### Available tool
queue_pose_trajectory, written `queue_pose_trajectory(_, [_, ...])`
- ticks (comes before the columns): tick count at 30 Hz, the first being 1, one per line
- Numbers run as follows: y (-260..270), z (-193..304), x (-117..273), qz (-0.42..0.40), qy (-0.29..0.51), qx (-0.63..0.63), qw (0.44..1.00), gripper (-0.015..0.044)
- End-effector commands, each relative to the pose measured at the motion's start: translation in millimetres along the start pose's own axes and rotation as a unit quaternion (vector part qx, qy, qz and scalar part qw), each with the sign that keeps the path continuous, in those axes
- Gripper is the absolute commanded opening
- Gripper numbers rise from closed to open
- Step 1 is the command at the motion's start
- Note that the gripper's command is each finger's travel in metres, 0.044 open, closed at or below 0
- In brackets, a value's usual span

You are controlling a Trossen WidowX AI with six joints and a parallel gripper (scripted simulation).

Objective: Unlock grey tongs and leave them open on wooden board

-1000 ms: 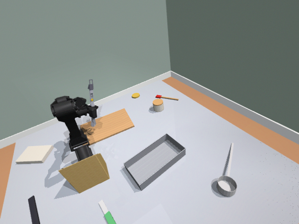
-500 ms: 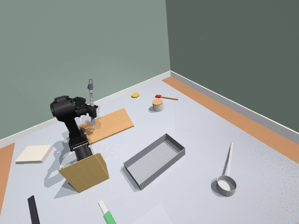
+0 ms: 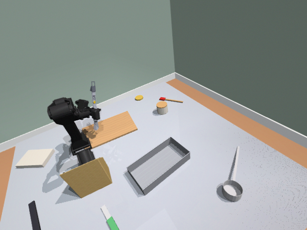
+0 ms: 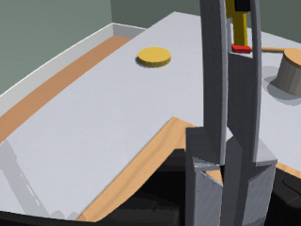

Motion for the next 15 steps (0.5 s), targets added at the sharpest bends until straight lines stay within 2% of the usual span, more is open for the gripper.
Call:
queue_pose_trajectory(1, [7, -6, -7, -0.009, 0.011, 0.024, 1.0, -0.015])
queue_pose_trajectory(15, [19, -1, -32, -0.045, 0.102, 0.122, 0.986, -0.015])
Point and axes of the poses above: the point midway between the two fingers, 35 mm back from their tips, its own x axis back along the fingers, its own y axis across the jaws, z = x × y, the point moved 3 cm from there along x, back along the fingers, and after that the axes turned 9 degrees about x, right-handed, at the moved point
